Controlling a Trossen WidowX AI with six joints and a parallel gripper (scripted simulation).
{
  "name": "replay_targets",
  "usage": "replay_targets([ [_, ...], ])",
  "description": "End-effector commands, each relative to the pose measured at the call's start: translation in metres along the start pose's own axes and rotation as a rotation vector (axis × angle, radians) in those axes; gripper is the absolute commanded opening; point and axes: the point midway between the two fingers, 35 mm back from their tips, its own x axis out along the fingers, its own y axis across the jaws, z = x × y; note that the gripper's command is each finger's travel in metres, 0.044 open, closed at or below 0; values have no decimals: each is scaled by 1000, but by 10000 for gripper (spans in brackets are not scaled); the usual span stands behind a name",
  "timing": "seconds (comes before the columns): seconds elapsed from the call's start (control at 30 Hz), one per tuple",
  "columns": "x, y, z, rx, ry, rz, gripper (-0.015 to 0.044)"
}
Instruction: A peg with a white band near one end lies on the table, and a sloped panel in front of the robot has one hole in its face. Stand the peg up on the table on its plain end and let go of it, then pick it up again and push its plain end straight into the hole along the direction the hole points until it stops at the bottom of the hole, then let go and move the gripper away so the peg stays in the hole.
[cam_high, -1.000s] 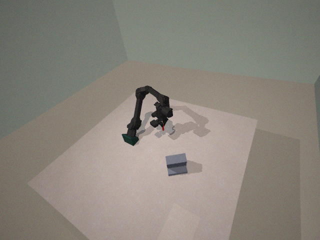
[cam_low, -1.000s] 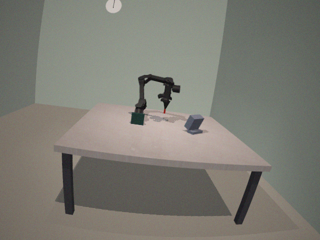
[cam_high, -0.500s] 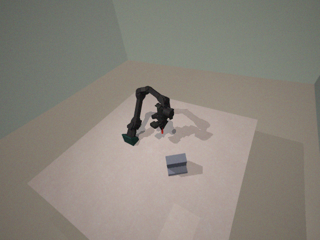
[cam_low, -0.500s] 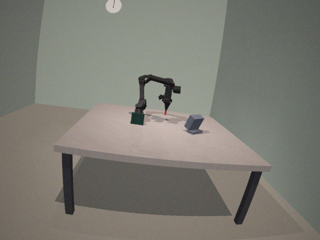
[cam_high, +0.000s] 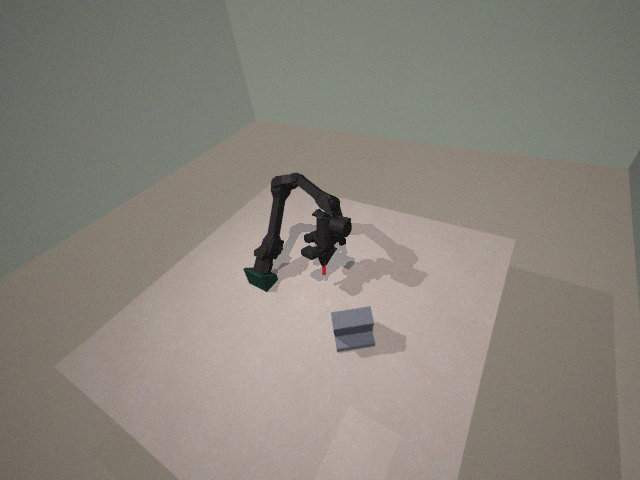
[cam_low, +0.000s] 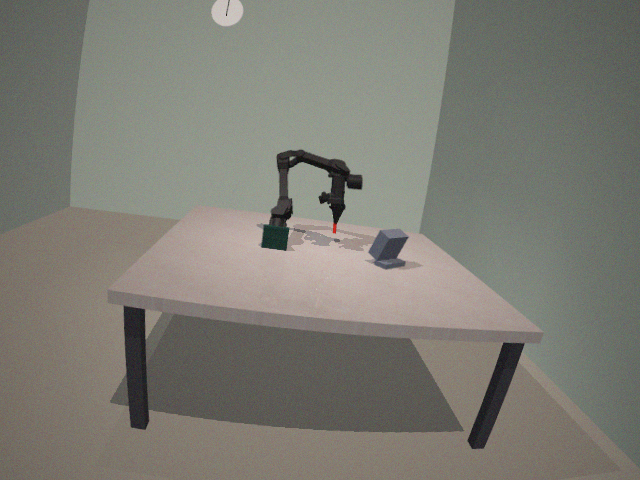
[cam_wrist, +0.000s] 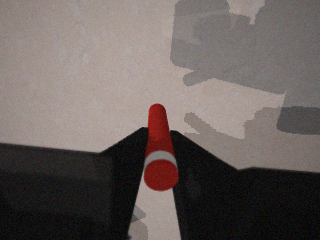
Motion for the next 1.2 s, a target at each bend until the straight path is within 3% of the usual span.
replay_targets([
  [0.0,3,3,-4,-6,23,35,0],
  [1.17,17,20,-48,-58,292,311,0],
])
